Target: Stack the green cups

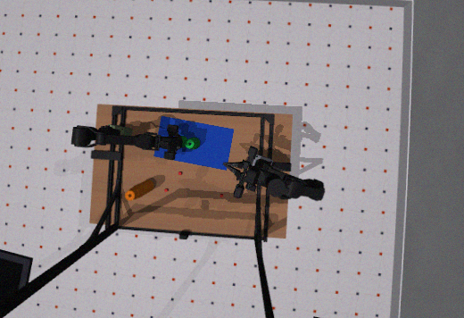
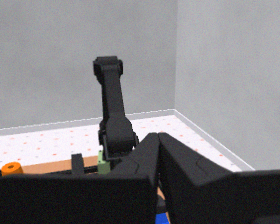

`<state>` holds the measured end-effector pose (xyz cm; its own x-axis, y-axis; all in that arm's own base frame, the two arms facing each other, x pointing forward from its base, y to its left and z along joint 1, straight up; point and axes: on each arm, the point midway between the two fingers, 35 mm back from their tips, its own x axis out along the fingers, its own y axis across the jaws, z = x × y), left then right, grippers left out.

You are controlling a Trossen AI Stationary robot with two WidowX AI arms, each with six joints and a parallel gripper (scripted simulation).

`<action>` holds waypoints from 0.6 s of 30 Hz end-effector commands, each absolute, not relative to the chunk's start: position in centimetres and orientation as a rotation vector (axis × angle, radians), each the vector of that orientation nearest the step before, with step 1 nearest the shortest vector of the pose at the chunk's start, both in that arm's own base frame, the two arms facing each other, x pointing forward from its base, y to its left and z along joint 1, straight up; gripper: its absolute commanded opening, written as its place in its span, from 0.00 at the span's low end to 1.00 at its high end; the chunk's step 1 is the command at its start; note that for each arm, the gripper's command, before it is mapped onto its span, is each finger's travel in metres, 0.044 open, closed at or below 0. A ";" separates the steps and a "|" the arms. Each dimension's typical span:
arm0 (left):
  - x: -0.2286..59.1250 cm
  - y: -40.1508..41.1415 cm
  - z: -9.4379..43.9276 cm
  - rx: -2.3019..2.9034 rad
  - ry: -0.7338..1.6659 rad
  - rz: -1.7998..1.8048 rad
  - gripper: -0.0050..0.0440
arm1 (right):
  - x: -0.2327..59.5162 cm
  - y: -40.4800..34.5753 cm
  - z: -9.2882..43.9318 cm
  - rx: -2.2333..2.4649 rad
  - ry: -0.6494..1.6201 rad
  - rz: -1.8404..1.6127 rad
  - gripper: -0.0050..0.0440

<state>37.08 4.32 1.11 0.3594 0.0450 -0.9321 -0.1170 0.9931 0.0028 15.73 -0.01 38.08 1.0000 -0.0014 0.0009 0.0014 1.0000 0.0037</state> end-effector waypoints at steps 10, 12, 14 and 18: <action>37.0 4.3 1.1 -0.068 1.201 0.104 0.84 | 15.7 0.0 38.1 0.000 0.000 0.000 0.10; 37.0 4.3 1.1 -0.068 1.201 0.104 0.86 | 15.7 0.0 38.1 0.000 0.000 0.000 0.10; 37.0 4.3 1.1 -0.068 1.201 0.104 0.89 | 15.7 0.0 38.1 0.000 0.000 0.000 0.10; 37.0 4.3 1.1 -0.068 1.201 0.104 0.92 | 15.7 0.0 38.1 0.000 0.000 0.000 0.10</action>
<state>37.08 4.31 1.11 0.3592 0.0449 -0.9322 -0.1167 0.9932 0.0028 15.72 -0.01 38.10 1.0000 -0.0014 0.0015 0.0014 1.0000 0.0036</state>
